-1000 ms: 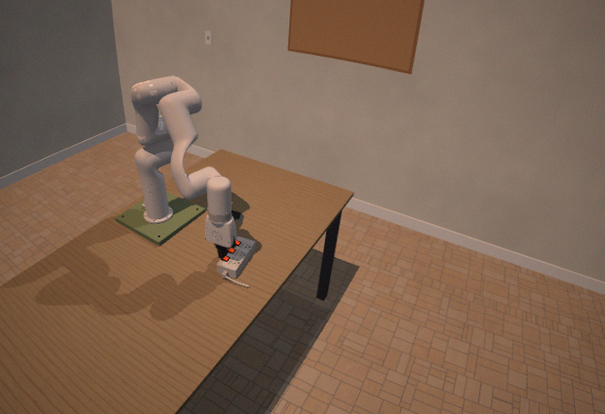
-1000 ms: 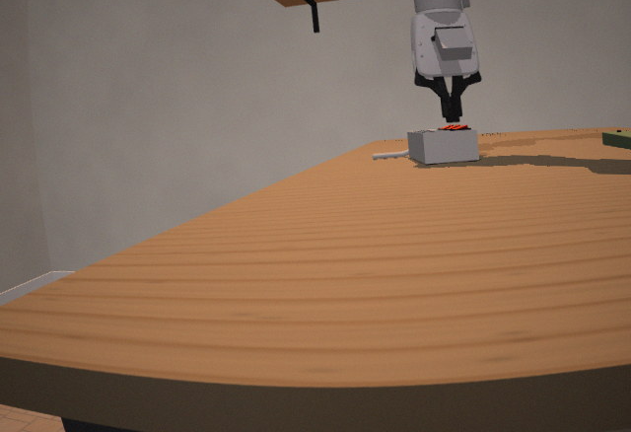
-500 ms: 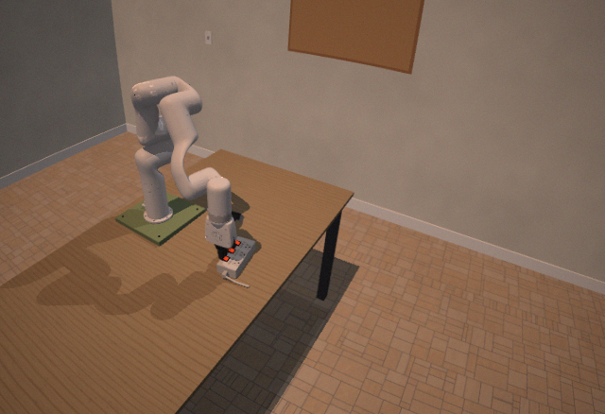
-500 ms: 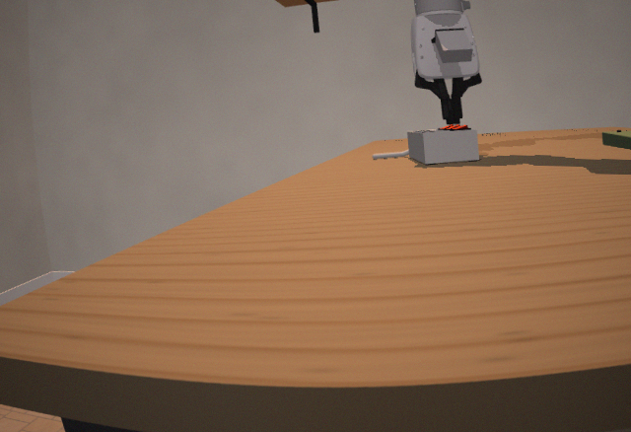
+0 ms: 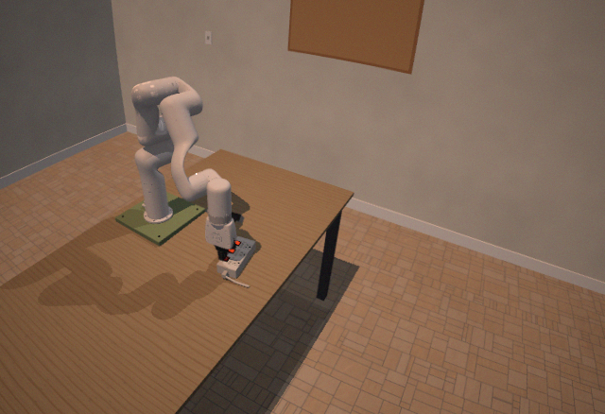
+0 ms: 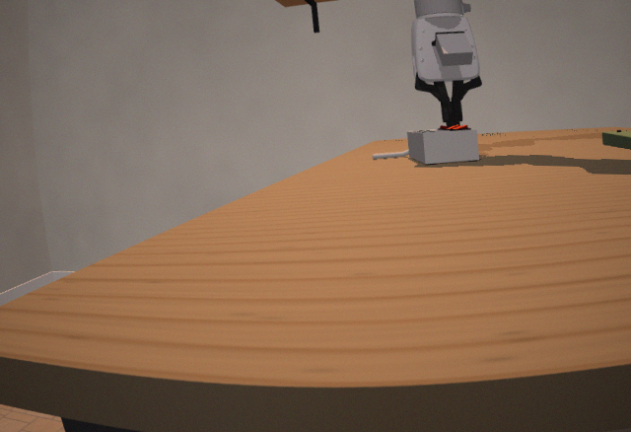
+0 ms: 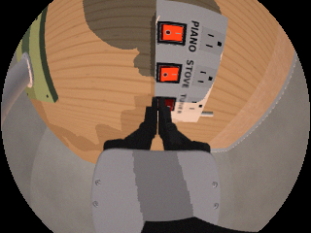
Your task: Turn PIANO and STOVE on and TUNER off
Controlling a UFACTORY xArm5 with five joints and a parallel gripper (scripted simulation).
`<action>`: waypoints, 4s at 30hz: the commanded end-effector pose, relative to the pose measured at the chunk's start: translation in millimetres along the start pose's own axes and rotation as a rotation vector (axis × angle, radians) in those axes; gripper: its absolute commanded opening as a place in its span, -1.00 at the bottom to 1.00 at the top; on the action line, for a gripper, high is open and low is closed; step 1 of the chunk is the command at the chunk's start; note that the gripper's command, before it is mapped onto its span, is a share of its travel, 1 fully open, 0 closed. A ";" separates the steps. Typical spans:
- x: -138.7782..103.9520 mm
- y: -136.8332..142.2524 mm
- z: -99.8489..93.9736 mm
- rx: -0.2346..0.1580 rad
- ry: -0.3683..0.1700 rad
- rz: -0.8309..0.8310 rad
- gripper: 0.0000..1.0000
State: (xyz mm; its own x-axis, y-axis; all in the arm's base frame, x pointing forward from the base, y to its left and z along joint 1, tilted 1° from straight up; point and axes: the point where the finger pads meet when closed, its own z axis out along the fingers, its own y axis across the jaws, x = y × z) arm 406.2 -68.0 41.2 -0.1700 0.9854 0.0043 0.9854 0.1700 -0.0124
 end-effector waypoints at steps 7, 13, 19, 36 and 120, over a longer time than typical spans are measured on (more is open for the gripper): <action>-0.3 0.8 0.3 -0.002 -0.001 0.000 -1.00; -0.3 0.8 0.3 -0.002 -0.001 0.000 -1.00; -0.3 0.8 0.1 -0.002 -0.001 0.000 -1.00; -0.9 0.6 -32.3 -0.002 -0.001 0.000 -1.00; -3.0 -0.6 -135.9 -0.002 -0.001 0.000 1.00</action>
State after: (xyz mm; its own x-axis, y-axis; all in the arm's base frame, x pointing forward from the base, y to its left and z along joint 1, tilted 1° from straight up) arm 406.8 -71.2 175.7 -0.1700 0.9854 0.0050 0.9853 0.1701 -0.0139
